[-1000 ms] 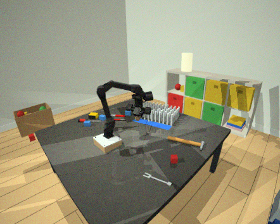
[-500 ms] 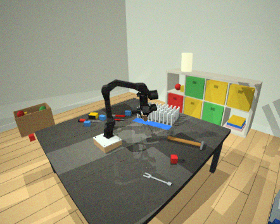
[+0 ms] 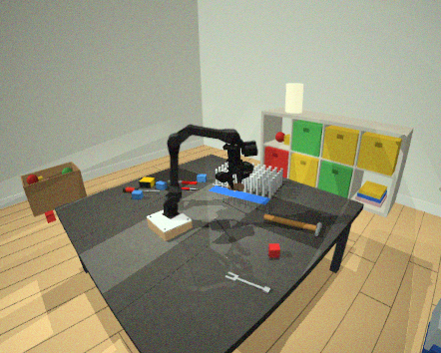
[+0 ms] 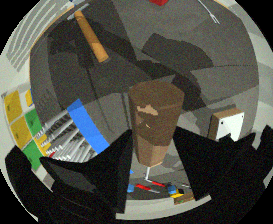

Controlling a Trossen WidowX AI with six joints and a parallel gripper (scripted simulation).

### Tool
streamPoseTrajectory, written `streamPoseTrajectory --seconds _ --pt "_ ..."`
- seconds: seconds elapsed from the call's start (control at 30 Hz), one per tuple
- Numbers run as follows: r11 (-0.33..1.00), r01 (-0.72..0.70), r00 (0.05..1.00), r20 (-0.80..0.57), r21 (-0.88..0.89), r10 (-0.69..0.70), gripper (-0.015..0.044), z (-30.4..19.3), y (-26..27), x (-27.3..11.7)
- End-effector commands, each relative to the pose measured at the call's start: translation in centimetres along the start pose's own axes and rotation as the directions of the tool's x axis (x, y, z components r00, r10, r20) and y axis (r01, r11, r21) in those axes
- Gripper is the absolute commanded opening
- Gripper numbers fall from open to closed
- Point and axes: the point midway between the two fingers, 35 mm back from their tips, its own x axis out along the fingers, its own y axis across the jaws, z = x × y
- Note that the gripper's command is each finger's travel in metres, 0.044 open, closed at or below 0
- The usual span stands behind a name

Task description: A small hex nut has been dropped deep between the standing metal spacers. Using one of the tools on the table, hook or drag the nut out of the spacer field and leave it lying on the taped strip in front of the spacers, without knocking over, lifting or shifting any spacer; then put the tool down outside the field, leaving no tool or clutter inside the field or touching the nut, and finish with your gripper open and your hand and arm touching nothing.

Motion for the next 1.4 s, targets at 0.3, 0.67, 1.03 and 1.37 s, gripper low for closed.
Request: streamPoseTrajectory --seconds 0.3,0.67,1.03,1.37 --pt "0.908 0.102 0.992 0.111 -0.406 -0.062 0.0000 4.6 0.7 -0.7" --pt "0.713 0.212 0.975 0.189 -0.668 -0.113 0.0000 8.3 1.0 -1.1" --pt "0.434 0.310 0.950 0.258 -0.846 -0.177 0.0000 11.8 0.7 -1.4" --pt "0.133 0.353 0.918 0.315 -0.926 -0.242 0.0000 14.9 0.3 -1.7"
